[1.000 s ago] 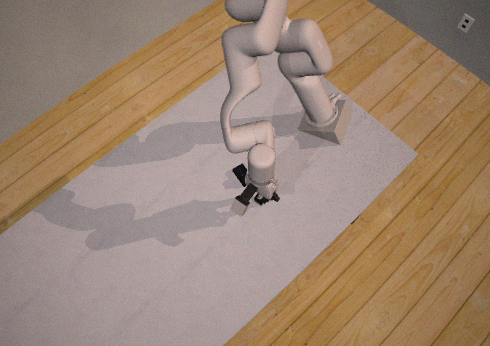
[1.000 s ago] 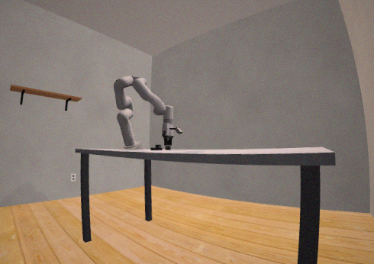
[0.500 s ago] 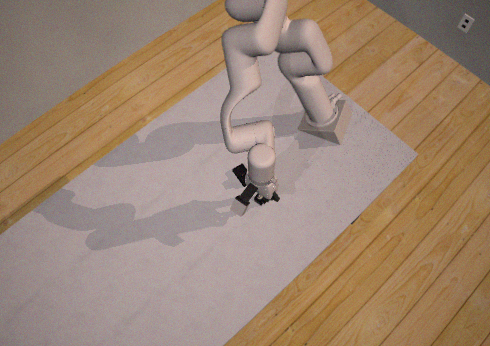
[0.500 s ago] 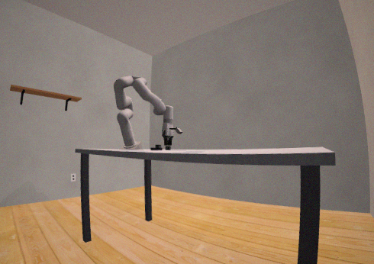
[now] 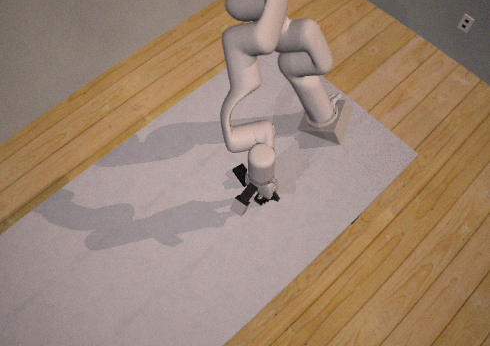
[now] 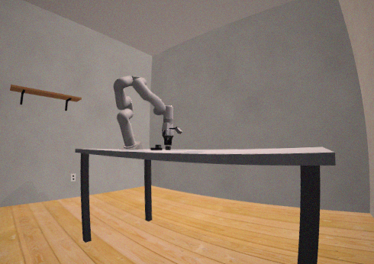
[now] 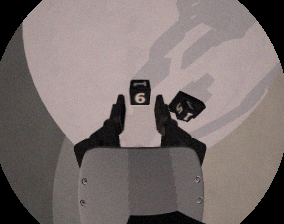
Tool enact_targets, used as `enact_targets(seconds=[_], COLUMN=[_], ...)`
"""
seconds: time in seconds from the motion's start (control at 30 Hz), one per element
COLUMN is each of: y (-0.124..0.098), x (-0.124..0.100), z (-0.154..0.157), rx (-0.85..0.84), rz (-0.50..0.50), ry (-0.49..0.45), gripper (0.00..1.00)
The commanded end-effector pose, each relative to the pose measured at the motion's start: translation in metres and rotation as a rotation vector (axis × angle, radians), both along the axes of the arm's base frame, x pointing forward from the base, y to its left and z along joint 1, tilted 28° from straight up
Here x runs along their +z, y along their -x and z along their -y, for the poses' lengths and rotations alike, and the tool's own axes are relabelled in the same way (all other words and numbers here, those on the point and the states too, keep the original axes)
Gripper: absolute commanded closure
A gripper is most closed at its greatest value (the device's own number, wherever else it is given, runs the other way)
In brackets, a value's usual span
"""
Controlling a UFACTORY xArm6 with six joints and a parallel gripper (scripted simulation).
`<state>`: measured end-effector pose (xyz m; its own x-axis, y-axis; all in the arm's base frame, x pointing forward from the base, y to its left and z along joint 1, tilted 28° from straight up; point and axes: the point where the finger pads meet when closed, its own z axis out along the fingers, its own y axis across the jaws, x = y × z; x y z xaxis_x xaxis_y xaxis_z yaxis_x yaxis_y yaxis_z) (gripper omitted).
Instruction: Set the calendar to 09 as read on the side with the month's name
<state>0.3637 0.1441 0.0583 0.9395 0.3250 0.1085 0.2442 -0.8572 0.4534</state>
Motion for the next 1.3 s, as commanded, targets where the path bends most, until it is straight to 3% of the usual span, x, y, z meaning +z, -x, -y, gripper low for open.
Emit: enact_targets(seconds=[0.0,0.4,0.67,0.83,1.03,1.27], y=[0.001,0.009,0.010,0.009,0.011,0.015], x=[0.009,0.039,0.044,0.044,0.043,0.042], z=[-0.005,-0.018,-0.020,-0.018,-0.019,-0.018], rx=[0.001,0.001,0.003,0.021,0.097,0.112], rz=[0.003,0.003,0.008,0.055,0.193,0.214], ry=[-0.003,-0.003,-0.003,-0.009,-0.052,-0.061], gripper=[0.53,0.53,0.53,0.53,0.53,0.53])
